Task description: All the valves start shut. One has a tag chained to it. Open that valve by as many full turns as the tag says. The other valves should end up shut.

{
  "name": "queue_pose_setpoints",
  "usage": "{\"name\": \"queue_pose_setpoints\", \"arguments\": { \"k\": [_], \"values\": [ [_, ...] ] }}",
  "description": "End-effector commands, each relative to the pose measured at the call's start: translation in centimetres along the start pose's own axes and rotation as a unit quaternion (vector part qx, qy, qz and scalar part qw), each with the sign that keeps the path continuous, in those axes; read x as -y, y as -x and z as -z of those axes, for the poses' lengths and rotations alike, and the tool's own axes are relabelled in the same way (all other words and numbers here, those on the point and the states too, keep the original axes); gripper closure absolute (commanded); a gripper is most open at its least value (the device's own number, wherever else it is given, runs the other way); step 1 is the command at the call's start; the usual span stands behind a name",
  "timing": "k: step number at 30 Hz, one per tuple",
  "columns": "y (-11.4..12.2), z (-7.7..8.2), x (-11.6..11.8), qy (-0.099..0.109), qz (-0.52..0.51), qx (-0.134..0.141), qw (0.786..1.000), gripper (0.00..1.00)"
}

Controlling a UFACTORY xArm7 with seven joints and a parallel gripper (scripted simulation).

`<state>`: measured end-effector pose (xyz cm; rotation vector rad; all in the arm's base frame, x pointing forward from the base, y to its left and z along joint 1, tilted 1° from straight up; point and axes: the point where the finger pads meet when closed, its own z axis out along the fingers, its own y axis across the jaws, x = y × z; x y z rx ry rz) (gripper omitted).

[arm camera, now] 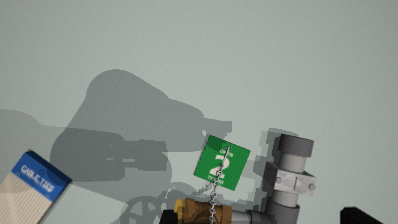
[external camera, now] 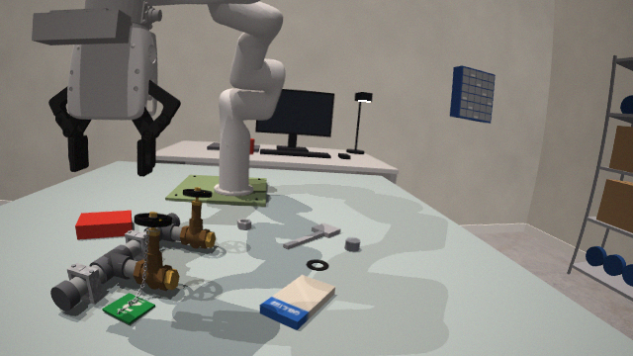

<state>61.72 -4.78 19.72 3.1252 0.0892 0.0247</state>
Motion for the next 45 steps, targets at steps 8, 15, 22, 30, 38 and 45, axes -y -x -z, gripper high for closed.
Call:
{"name": "queue_pose_setpoints", "arguments": {
  "k": [8,15,22,30,38,45],
  "values": [
    [-0.1,0.3,0.0,0.000,0.000,-0.003,1.000,0.00],
    [-0.1,0.3,0.0,0.000,0.000,-0.003,1.000,0.00],
    [-0.1,0.3,0.0,0.000,0.000,-0.003,1.000,0.00],
    [0.2,0.1,0.0,-0.002,-0.037,-0.006,0.999,0.00],
    [1.9,-0.6,0.6,-0.014,-0.205,-0.023,0.978,0.00],
    [4.9,-2.0,1.6,-0.028,-0.332,-0.025,0.942,0.00]
  ]
}}
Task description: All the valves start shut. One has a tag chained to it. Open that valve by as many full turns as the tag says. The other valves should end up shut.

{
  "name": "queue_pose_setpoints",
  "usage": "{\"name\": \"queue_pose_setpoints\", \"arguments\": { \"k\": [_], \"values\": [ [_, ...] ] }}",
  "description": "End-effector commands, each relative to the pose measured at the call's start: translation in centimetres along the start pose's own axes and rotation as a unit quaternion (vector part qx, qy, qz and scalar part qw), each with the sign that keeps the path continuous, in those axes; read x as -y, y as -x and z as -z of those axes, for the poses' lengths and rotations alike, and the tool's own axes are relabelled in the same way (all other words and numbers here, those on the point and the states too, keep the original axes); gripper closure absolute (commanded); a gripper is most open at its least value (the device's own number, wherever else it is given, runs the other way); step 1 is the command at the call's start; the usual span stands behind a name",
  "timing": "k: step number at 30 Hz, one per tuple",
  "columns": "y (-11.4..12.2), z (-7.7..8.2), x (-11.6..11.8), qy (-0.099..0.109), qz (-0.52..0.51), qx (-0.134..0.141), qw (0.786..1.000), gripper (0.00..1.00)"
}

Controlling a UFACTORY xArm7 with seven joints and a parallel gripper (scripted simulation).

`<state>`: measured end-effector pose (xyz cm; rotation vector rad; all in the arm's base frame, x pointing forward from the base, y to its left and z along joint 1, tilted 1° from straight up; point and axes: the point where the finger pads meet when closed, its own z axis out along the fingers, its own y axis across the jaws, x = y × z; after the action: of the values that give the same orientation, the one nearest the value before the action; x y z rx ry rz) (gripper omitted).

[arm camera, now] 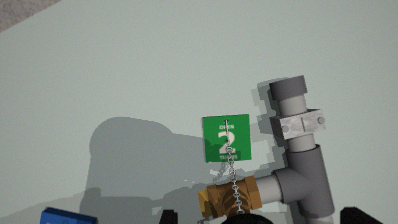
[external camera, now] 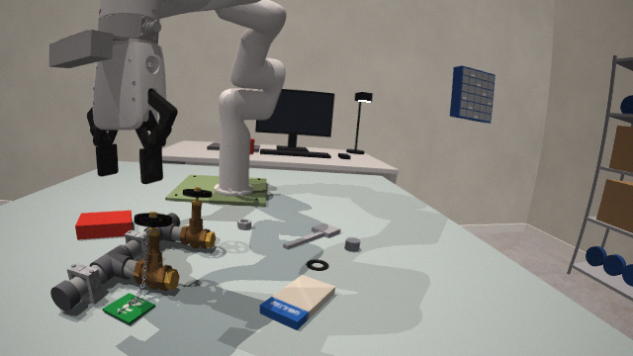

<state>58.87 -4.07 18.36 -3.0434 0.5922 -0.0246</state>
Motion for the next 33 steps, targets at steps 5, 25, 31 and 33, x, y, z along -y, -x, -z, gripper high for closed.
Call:
{"name": "queue_pose_setpoints", "arguments": {
  "k": [5,25,31,33],
  "values": [
    [4.0,-1.4,-0.5,-0.018,-0.213,-0.025,0.977,0.00],
    [4.9,-1.8,-0.6,-0.039,-0.491,-0.075,0.867,0.00],
    [4.9,-1.8,-0.6,-0.039,-0.491,-0.075,0.867,0.00],
    [4.9,-1.9,-0.6,-0.039,-0.491,-0.075,0.867,0.00]
  ]
}}
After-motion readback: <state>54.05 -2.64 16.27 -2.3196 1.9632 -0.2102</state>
